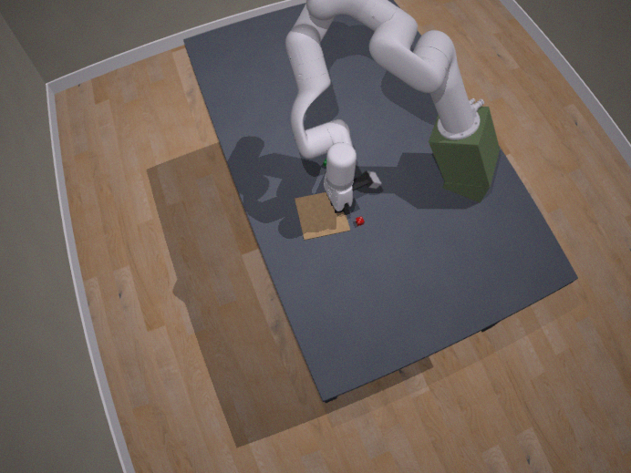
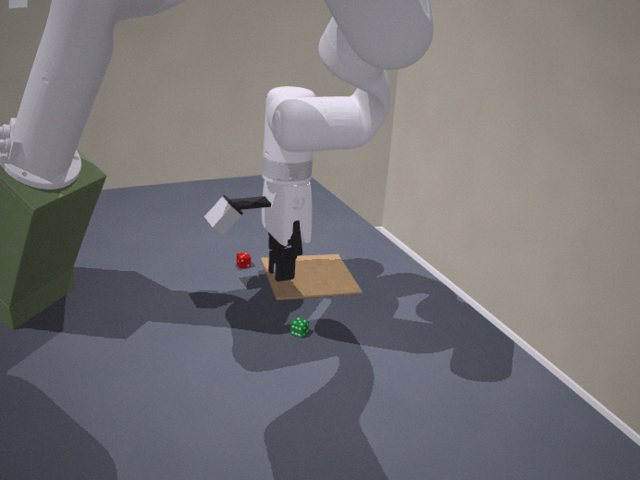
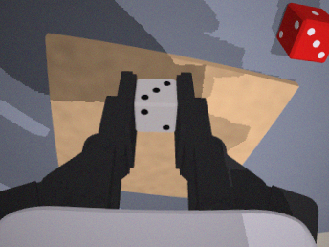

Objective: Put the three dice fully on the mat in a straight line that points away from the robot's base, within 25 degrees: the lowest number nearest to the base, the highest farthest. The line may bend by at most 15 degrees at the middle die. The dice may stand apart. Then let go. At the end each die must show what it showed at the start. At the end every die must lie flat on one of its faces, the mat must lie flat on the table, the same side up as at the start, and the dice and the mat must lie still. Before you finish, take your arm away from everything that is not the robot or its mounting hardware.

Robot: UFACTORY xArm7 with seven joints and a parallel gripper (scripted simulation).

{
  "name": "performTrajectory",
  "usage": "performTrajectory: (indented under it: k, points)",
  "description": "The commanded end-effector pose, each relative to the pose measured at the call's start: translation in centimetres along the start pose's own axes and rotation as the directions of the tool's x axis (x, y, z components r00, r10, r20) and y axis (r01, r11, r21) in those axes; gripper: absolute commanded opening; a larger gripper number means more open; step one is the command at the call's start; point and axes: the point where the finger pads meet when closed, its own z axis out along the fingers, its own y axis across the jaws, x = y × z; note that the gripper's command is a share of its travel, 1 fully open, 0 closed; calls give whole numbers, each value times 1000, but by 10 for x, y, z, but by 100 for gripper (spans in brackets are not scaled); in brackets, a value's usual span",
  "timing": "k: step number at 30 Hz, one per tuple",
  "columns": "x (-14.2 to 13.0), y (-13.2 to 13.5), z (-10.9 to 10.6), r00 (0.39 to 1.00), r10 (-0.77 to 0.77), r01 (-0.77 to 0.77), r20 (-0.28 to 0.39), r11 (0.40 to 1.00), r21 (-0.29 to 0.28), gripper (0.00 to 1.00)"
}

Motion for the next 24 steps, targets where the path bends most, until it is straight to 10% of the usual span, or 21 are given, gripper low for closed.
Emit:
performTrajectory:
  k: [1, 24]
  points:
    - [-1, 1, 0, 1000, -1, 1, 2, 1000, -1, 15]
    - [-1, 1, 4, 1000, -1, 1, 2, 1000, -1, 15]
